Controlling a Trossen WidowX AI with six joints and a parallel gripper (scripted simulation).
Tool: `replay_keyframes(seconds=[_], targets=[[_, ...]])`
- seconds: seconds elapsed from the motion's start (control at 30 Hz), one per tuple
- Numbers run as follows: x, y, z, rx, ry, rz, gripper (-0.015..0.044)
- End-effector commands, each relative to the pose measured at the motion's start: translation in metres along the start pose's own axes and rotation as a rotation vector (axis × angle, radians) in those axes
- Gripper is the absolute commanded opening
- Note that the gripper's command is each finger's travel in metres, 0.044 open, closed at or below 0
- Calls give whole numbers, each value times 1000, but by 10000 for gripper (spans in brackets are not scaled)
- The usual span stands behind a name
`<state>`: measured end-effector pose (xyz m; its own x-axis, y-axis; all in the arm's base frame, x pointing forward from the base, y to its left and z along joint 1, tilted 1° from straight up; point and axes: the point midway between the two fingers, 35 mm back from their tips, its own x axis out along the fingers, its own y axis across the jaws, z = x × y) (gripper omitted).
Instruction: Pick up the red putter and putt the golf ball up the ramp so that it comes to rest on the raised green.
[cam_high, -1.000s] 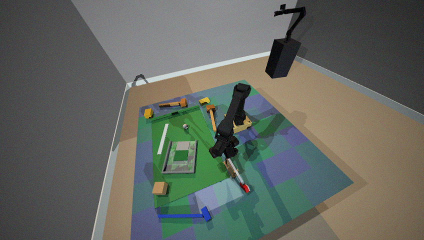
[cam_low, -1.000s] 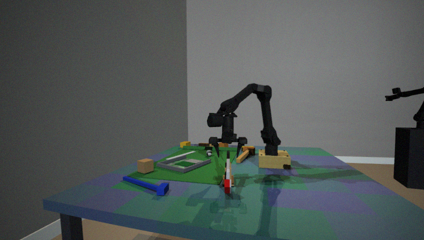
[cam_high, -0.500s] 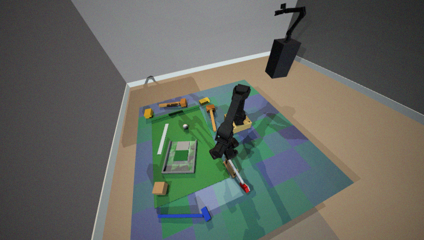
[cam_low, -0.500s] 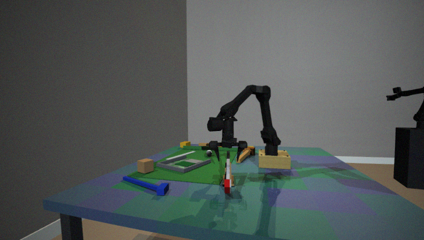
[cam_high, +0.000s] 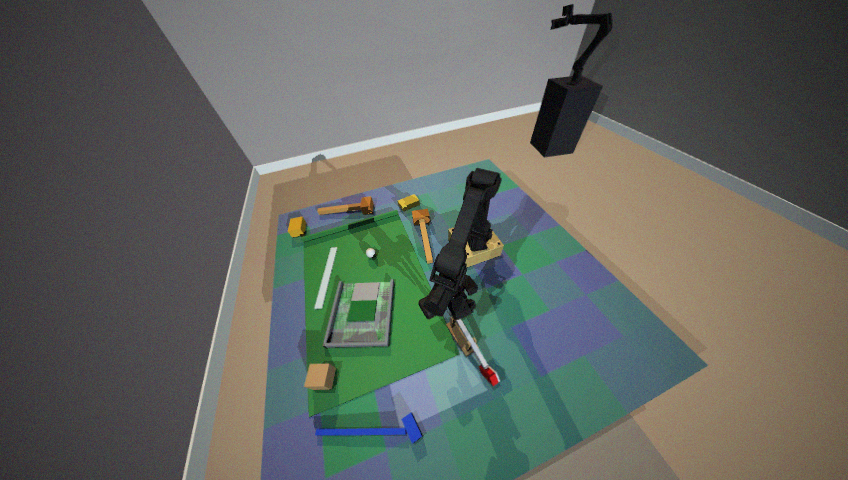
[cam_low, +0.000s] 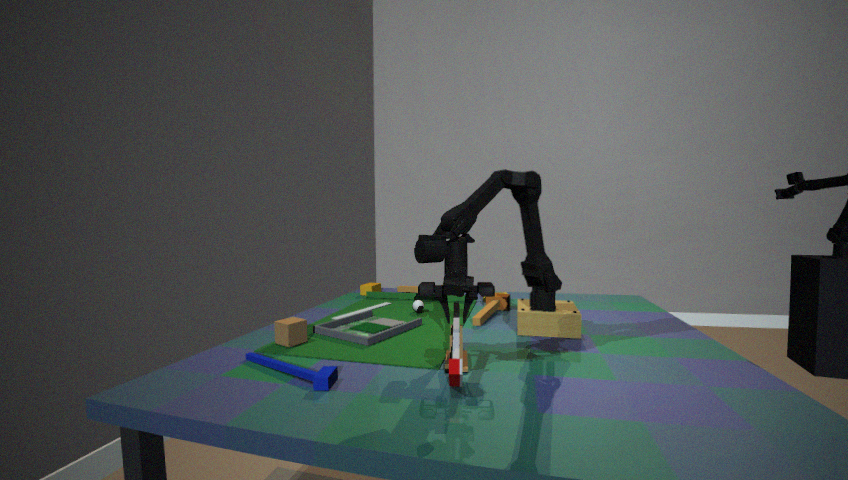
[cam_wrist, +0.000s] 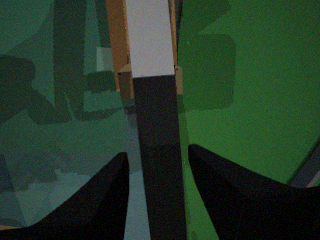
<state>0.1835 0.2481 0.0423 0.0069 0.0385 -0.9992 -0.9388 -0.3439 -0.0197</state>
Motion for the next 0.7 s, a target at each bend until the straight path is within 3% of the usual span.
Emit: replay_keyframes(seconds=[0.0, 0.13, 0.33, 0.67], targets=[[0, 0, 0, 0, -1, -1, 46], [0, 0, 0, 0, -1, -1, 0], [-9, -1, 1, 0, -1, -1, 0], [-63, -4, 3, 0, -1, -1, 0]])
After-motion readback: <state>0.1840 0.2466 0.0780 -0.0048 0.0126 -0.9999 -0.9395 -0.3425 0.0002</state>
